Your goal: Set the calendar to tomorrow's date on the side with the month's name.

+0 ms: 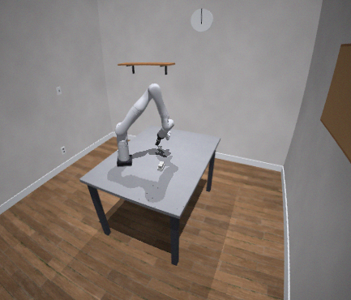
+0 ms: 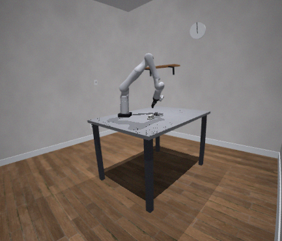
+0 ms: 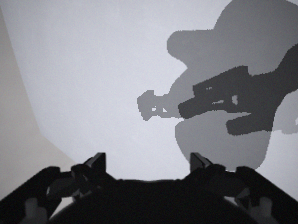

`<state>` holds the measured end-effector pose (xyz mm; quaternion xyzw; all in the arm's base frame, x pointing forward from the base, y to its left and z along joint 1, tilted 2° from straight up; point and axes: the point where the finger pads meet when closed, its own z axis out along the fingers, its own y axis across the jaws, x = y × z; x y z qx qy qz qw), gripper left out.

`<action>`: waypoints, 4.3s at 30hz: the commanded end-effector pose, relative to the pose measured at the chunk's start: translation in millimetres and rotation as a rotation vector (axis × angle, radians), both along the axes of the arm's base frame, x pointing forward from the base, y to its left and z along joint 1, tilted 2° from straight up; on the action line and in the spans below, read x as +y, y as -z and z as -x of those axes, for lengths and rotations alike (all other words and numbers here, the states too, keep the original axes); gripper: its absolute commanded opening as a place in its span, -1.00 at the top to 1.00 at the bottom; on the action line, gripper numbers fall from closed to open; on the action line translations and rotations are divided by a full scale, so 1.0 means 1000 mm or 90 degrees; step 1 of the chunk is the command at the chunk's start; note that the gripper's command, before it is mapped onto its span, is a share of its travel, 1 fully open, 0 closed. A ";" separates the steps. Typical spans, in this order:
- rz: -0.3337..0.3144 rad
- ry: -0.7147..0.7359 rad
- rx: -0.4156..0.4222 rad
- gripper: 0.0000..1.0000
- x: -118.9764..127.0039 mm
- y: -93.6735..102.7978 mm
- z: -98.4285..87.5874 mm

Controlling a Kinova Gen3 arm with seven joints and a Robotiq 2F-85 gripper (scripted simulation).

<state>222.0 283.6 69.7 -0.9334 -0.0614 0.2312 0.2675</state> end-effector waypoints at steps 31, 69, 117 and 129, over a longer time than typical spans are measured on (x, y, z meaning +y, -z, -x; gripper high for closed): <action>0.331 0.100 -0.300 -1.00 -0.299 -0.064 -0.116; 0.357 0.166 -0.289 -1.00 -0.311 -0.065 -0.117; 0.500 1.055 0.039 -1.00 -0.313 -0.022 -0.119; 0.500 1.056 0.040 0.03 -0.313 -0.022 -0.119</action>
